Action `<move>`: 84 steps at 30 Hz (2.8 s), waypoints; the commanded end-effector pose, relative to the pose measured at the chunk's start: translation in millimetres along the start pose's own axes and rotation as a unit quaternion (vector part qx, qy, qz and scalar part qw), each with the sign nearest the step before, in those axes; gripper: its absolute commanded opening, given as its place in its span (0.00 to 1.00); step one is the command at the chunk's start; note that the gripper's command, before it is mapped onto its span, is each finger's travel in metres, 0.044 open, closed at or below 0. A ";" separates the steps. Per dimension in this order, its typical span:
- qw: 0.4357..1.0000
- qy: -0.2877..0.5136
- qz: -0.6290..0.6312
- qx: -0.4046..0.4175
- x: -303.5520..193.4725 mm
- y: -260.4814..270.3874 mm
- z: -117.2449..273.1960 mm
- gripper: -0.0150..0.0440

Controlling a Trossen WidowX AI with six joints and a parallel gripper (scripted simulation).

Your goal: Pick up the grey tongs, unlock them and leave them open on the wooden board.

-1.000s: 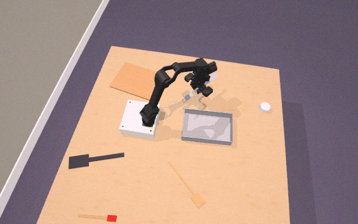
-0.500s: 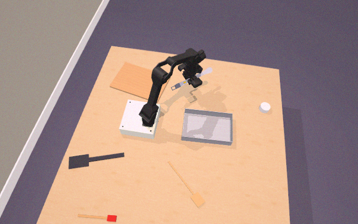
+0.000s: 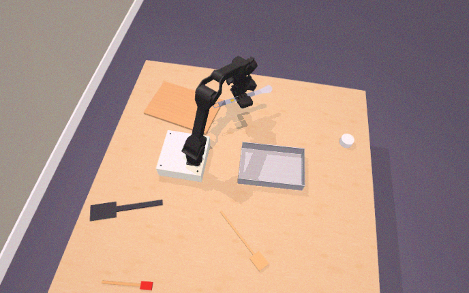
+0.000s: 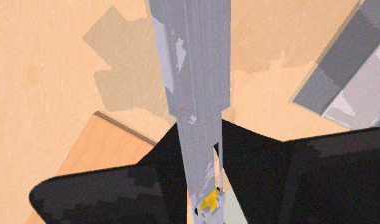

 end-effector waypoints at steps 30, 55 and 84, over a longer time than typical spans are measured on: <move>0.965 0.006 -0.261 0.009 -117.9 170.7 4.8 0.00; 0.925 0.014 -0.379 0.007 -196.9 220.5 4.9 0.00; 0.810 0.406 -0.350 0.237 -180.0 201.4 49.3 0.00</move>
Point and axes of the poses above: the point midway between the two fingers, 35 mm back from their tips, its own z axis back along the fingers, its own y axis across the jaws, x = y × z, the point moved 1 cm from there along z, back along the fingers, and after that the axes turned 12 degrees about z, right-handed, at the moved point
